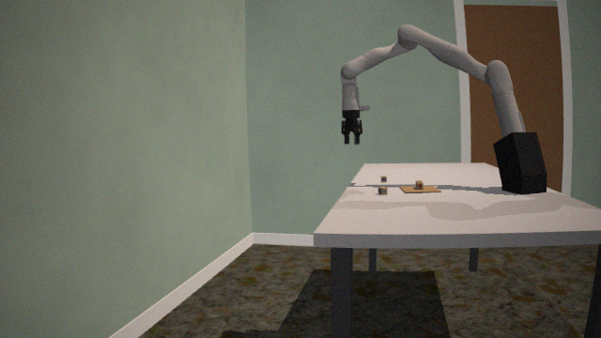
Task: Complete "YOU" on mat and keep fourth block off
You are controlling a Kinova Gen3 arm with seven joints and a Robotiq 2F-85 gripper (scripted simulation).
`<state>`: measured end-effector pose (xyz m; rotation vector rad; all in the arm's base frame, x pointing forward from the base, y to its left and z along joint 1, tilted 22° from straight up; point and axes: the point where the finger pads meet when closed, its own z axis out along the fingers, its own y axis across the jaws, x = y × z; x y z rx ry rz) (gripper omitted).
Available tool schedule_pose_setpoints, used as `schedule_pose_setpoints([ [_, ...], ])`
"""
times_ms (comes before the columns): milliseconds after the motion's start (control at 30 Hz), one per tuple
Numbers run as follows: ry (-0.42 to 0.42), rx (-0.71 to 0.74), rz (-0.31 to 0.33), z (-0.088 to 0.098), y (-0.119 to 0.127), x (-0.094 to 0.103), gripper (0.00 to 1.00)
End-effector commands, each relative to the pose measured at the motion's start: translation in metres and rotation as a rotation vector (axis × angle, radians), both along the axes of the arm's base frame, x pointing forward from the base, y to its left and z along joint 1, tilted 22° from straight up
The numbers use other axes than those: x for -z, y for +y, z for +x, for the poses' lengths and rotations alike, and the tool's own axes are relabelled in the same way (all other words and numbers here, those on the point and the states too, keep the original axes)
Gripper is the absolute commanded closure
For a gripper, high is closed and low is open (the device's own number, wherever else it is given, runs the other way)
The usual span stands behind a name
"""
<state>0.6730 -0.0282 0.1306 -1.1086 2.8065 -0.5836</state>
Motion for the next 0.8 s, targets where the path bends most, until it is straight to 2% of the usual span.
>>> schedule_pose_setpoints([
  [0,0.030,-0.057,-0.005,-0.012,0.051,0.030,0.00],
  [300,0.047,-0.117,-0.019,-0.051,0.147,0.099,0.00],
  [367,0.047,-0.117,-0.019,-0.051,0.147,0.099,0.00],
  [533,0.057,-0.160,-0.029,-0.090,0.203,0.143,0.00],
  [667,0.062,-0.180,-0.034,-0.111,0.226,0.162,0.00],
  [767,0.064,-0.187,-0.036,-0.118,0.233,0.168,0.00],
])
